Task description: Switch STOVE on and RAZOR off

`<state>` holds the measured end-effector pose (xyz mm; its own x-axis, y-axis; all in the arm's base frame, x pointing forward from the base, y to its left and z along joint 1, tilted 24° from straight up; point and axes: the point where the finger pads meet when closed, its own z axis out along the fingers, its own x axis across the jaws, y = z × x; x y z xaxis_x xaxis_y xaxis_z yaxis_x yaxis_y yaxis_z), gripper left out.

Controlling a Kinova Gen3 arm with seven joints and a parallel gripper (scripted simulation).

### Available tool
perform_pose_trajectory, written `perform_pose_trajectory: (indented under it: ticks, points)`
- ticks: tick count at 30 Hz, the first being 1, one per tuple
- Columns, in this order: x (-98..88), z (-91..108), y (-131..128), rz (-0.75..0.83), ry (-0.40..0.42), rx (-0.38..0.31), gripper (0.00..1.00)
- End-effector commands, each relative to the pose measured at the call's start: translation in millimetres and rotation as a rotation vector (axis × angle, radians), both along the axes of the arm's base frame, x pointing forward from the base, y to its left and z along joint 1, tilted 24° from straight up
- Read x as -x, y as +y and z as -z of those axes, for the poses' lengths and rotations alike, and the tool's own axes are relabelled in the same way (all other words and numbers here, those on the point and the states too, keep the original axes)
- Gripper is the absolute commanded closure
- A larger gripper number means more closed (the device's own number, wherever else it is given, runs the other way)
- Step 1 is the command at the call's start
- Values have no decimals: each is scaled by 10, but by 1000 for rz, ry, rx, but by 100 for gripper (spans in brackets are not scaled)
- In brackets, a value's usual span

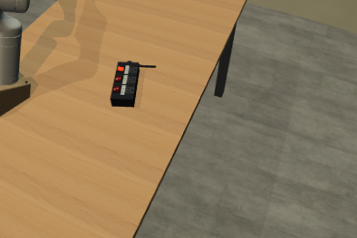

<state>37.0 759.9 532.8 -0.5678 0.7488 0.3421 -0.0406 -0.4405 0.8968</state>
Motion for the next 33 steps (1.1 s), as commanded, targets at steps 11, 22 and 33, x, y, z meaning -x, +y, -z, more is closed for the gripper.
perform_pose_trajectory:
  ticks: [11, 22, 33]
  points:
    - [2, -19, -5, -1, 0, -3, 0]
    - [-9, -28, -13, 1, 3, -5, 0]
    - [-263, -232, -195, 27, 51, -48, 0]
